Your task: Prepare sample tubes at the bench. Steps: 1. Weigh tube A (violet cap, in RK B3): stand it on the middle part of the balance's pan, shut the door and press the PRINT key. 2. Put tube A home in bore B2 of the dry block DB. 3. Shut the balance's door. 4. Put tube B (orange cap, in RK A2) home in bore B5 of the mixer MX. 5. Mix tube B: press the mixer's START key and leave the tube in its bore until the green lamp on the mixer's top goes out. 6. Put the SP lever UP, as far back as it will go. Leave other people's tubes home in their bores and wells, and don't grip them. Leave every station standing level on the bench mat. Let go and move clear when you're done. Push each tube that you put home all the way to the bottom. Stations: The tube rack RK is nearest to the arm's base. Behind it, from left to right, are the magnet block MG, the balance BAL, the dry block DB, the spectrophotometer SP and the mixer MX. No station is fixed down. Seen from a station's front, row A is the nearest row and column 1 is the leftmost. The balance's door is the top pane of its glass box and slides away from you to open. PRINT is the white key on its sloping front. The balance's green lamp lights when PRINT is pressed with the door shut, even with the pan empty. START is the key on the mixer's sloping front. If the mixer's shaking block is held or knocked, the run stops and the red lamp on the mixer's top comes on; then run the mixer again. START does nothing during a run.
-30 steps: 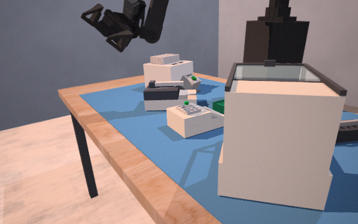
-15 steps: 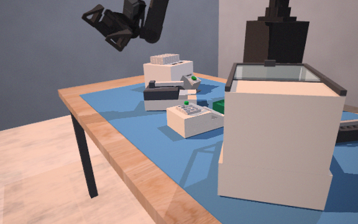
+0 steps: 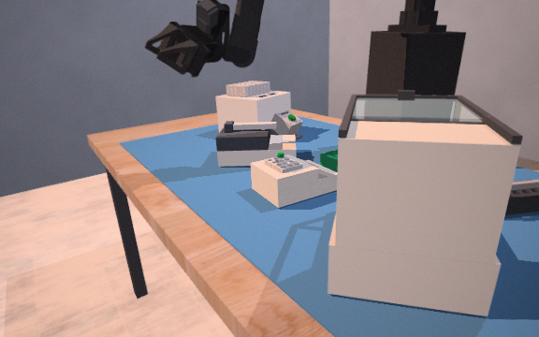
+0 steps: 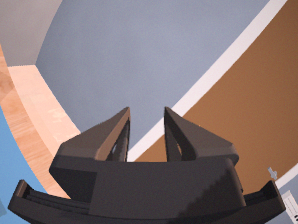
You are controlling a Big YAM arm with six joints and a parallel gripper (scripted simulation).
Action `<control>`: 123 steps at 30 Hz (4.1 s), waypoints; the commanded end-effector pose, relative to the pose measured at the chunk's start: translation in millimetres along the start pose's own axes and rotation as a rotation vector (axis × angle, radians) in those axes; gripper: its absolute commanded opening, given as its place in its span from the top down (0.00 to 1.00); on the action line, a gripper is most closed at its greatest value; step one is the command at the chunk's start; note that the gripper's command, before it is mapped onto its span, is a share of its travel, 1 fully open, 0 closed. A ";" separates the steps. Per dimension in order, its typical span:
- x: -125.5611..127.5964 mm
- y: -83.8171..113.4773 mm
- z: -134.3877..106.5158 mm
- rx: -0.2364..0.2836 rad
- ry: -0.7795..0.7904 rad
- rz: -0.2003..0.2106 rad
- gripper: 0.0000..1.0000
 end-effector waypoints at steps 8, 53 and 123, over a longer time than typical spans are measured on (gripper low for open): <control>30.3 -7.6 61.5 0.132 -0.129 -0.014 0.70; 149.8 -27.7 257.6 1.053 -0.947 -0.232 0.70; 233.3 -39.4 366.4 1.785 -1.591 -0.388 0.70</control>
Point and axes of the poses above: the point where the finger pads meet when closed, its own y axis back along the fingers, its own x axis across the jaws, z = x × y, the point moved 7 cm from there along y, back along the fingers, and after that the axes turned 11 degrees about y, right-handed, at the moved point
